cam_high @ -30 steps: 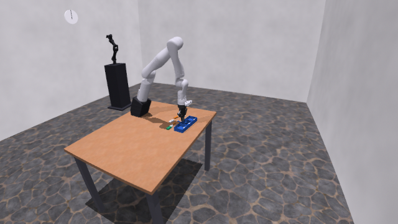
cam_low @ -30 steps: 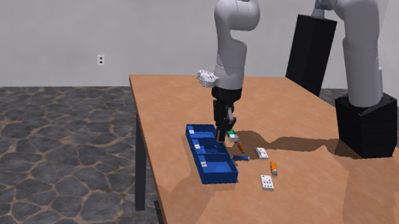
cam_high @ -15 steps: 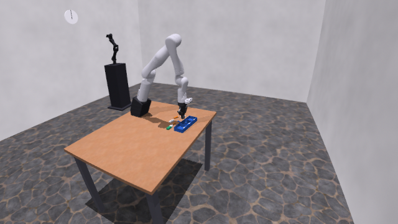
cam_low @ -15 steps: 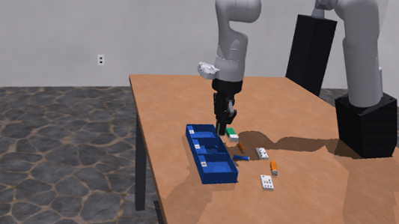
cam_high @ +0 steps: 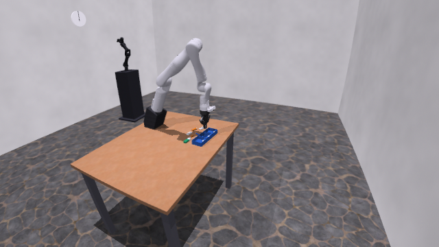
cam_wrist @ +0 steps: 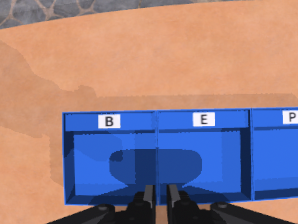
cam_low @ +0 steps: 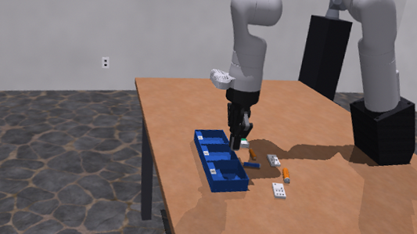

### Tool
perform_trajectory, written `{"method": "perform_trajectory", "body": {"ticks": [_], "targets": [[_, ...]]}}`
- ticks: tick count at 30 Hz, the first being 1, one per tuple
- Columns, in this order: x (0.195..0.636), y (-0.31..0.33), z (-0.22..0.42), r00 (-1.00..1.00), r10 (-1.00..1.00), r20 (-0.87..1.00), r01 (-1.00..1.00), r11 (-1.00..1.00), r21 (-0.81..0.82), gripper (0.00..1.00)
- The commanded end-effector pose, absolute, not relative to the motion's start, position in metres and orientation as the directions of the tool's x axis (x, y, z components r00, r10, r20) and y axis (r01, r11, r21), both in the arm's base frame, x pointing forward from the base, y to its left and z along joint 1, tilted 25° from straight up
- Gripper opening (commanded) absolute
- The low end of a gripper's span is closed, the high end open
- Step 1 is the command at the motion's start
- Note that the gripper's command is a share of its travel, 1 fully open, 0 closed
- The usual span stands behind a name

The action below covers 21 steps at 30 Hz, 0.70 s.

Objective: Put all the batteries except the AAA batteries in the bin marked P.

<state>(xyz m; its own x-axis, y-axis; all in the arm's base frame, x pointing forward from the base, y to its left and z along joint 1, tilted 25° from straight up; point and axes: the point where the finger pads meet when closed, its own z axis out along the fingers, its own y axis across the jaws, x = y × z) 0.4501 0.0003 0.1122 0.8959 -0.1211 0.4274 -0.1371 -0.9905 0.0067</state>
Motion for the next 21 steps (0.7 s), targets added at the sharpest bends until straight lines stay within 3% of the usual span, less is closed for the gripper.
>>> {"method": "perform_trajectory", "body": {"ticks": [1,21], "targets": [[0.453,0.022,0.111,0.899,-0.099,0.427,-0.112,-0.994,0.006,0.09],[0.466,0.035,0.087,0.899,-0.099,0.427,-0.112,-0.994,0.006,0.09]]}}
